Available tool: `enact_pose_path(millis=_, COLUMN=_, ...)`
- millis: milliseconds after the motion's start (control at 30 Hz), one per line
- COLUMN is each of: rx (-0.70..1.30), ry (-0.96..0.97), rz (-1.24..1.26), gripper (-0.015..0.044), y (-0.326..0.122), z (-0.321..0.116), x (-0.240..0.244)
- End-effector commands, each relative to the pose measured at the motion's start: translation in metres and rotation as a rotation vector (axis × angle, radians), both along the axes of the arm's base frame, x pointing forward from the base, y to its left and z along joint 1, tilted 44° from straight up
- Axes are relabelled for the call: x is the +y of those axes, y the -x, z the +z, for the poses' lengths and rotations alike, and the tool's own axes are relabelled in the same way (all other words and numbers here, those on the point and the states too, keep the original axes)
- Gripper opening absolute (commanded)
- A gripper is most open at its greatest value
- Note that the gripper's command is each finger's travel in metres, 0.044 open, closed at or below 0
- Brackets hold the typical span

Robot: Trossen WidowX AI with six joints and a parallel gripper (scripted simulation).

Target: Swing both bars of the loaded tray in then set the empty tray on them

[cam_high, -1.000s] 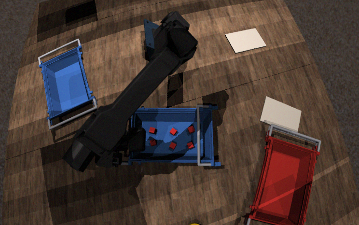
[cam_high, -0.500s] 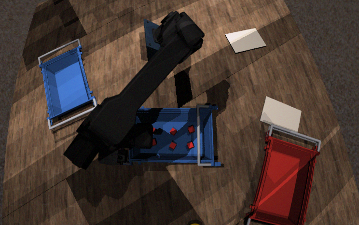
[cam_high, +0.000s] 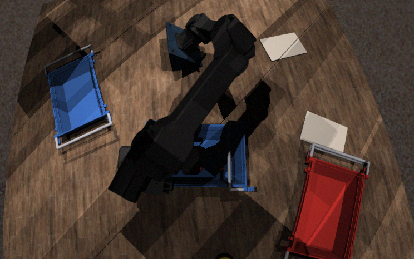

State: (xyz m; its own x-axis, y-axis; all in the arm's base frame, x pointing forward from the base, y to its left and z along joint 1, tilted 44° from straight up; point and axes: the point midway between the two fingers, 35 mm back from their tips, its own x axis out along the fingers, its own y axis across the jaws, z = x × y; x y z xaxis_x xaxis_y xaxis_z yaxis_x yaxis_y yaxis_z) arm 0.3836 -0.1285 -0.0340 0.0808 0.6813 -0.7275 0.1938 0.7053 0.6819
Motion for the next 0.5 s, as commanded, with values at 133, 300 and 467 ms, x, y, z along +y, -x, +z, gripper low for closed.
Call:
enact_pose_path(millis=133, rx=0.012, ry=0.002, rz=-0.008, gripper=0.0084, y=0.003, z=0.012, x=-0.016)
enact_pose_path(millis=300, rx=0.012, ry=0.002, rz=-0.008, gripper=0.0084, y=0.004, z=0.026, x=-0.032)
enact_pose_path(millis=467, rx=0.012, ry=-0.001, rz=-0.018, gripper=0.0084, y=0.004, z=0.025, x=-0.029)
